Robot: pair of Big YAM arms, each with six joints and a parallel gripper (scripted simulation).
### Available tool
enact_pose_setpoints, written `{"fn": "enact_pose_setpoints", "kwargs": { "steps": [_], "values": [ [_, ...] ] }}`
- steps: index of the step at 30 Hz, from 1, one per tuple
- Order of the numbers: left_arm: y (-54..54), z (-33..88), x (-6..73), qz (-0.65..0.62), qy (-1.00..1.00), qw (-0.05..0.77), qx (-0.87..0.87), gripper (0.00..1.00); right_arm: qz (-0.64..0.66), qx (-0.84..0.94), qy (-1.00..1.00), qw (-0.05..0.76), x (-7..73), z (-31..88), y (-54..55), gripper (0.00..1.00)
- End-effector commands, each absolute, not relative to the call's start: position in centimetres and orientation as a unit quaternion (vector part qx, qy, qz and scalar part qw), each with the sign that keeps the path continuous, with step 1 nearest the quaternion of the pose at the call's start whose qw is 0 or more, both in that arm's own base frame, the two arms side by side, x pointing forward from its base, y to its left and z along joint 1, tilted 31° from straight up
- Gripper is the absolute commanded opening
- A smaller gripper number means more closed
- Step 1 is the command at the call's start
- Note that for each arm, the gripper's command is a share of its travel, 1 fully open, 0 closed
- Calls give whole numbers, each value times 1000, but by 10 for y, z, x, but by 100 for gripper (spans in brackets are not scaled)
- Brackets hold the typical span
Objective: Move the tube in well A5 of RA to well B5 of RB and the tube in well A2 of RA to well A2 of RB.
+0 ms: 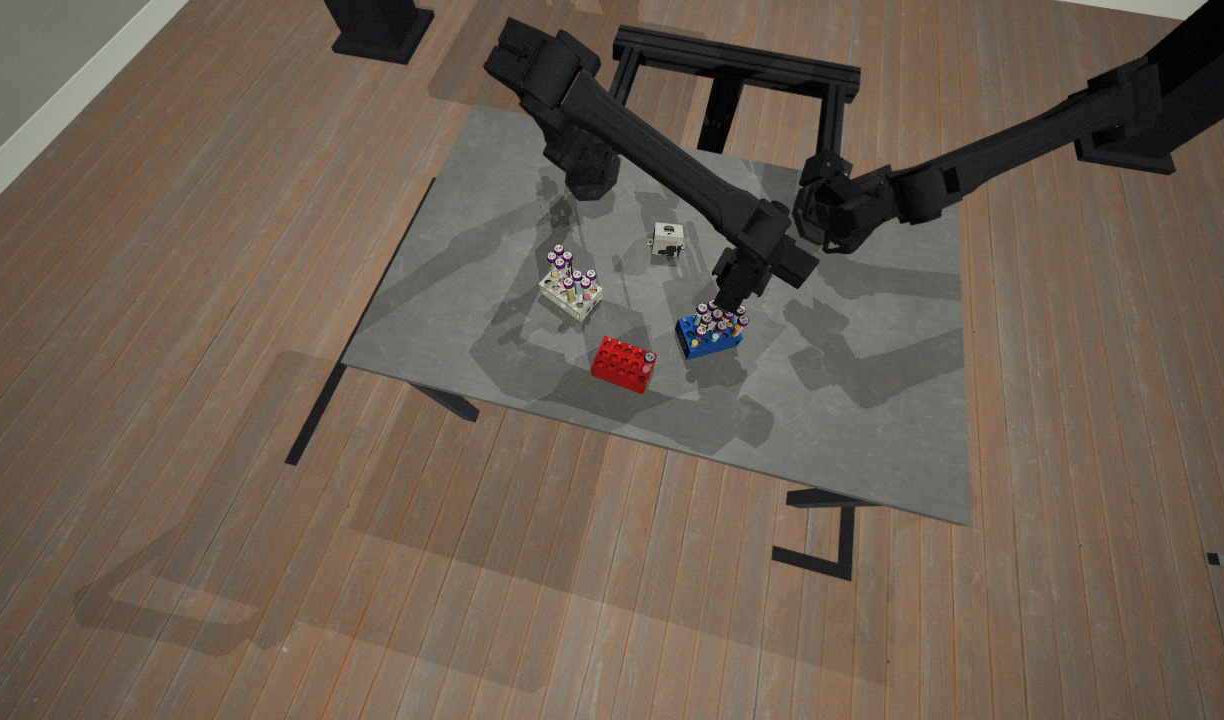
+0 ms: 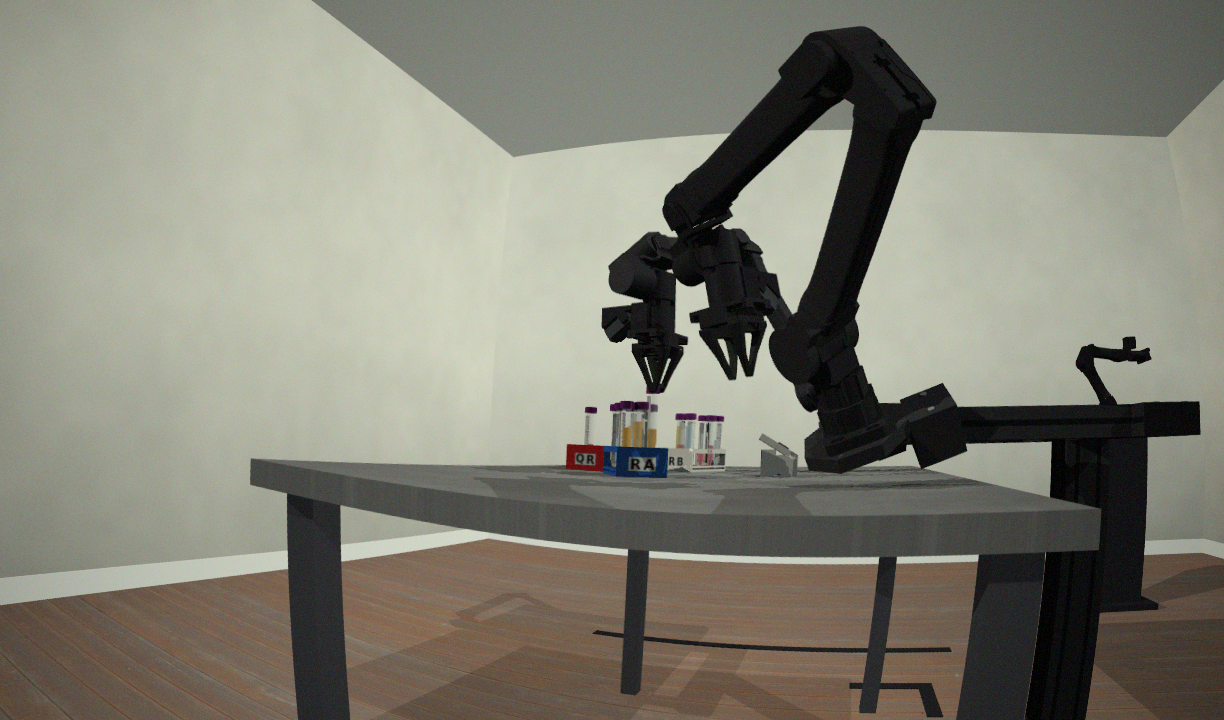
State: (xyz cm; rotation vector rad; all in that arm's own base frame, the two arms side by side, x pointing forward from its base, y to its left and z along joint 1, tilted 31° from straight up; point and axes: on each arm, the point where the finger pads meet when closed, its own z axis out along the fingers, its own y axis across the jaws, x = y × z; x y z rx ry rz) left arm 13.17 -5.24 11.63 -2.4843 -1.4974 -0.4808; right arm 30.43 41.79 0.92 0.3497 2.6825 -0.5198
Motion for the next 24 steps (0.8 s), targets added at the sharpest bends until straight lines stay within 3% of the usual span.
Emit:
{"fn": "enact_pose_setpoints", "kwargs": {
  "steps": [1, 24],
  "values": [
    [-59, 125, 137, -165, -509, 88, -840, 30, -155, 134, 958, 203, 309, 35, 444, 0],
    [-59, 125, 137, -165, -509, 88, -840, 30, -162, 134, 957, 200, 303, 44, 448, 0]
  ]
}}
